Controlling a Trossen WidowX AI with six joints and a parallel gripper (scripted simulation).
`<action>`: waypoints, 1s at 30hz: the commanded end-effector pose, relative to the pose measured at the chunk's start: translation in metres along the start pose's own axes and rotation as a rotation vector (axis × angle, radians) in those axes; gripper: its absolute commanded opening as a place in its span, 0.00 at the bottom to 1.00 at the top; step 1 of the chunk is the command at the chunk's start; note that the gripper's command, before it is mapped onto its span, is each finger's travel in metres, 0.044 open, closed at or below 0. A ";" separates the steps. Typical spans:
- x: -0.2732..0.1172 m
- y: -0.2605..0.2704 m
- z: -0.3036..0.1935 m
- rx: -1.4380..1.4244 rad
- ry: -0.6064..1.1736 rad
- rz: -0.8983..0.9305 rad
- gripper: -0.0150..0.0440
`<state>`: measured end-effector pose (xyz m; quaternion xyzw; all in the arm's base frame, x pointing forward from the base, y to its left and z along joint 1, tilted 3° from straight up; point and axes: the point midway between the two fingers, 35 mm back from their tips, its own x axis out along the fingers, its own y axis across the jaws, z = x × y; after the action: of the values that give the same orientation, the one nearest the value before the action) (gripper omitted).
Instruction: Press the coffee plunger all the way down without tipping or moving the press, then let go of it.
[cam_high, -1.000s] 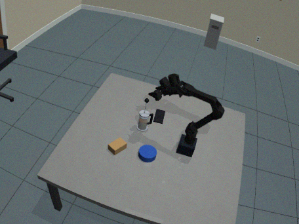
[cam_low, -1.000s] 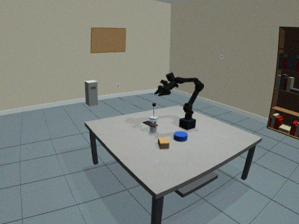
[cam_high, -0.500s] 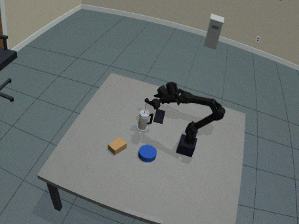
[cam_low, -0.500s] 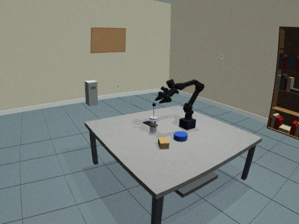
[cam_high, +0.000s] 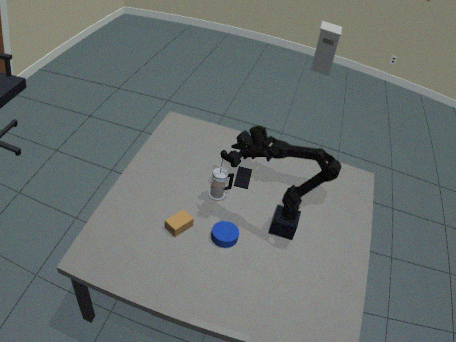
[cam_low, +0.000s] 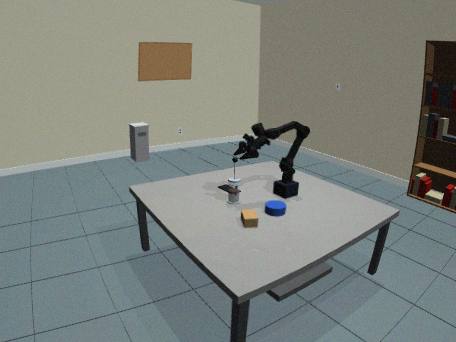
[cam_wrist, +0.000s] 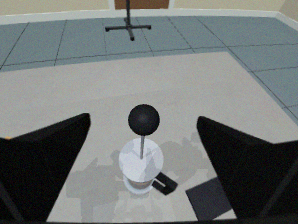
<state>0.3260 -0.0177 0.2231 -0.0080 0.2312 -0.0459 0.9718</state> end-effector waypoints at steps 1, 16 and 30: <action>0.009 0.000 -0.003 -0.004 0.010 0.002 1.00; 0.023 0.000 -0.005 -0.004 0.009 0.002 0.78; 0.023 0.000 -0.005 -0.004 0.009 0.002 0.46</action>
<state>0.3440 -0.0197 0.2101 -0.0083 0.2342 -0.0452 0.9711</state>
